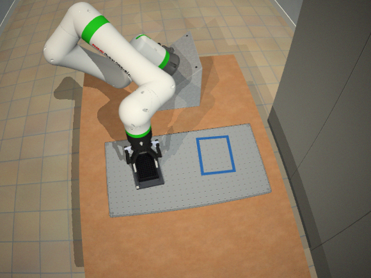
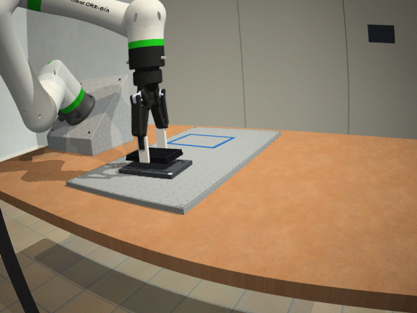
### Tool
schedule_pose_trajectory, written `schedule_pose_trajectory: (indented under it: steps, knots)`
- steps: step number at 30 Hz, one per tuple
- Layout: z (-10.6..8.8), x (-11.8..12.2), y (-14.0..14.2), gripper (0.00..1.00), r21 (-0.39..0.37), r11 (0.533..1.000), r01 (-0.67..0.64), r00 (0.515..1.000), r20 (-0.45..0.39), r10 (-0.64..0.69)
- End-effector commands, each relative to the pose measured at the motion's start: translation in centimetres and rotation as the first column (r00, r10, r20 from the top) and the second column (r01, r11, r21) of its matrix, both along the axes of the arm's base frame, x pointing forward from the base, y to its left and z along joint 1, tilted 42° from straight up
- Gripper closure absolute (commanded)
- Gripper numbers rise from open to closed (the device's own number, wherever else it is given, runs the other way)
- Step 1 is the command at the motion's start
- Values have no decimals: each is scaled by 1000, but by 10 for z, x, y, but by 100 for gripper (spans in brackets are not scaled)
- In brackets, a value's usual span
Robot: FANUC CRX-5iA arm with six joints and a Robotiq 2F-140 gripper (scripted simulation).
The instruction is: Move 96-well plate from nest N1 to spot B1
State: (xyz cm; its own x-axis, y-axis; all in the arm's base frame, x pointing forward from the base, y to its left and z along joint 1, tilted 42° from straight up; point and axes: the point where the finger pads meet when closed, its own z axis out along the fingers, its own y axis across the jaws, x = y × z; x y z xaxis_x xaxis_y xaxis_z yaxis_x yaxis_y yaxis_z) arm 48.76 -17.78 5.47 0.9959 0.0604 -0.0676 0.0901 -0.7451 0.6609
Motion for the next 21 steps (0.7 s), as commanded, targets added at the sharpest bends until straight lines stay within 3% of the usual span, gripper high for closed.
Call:
schedule_pose_trajectory:
  steps: [1,21]
  knots:
    - [3,0,3,100,0,1000,0,1000,0,0]
    - [26,1,23,100,0,1000,0,1000,0,0]
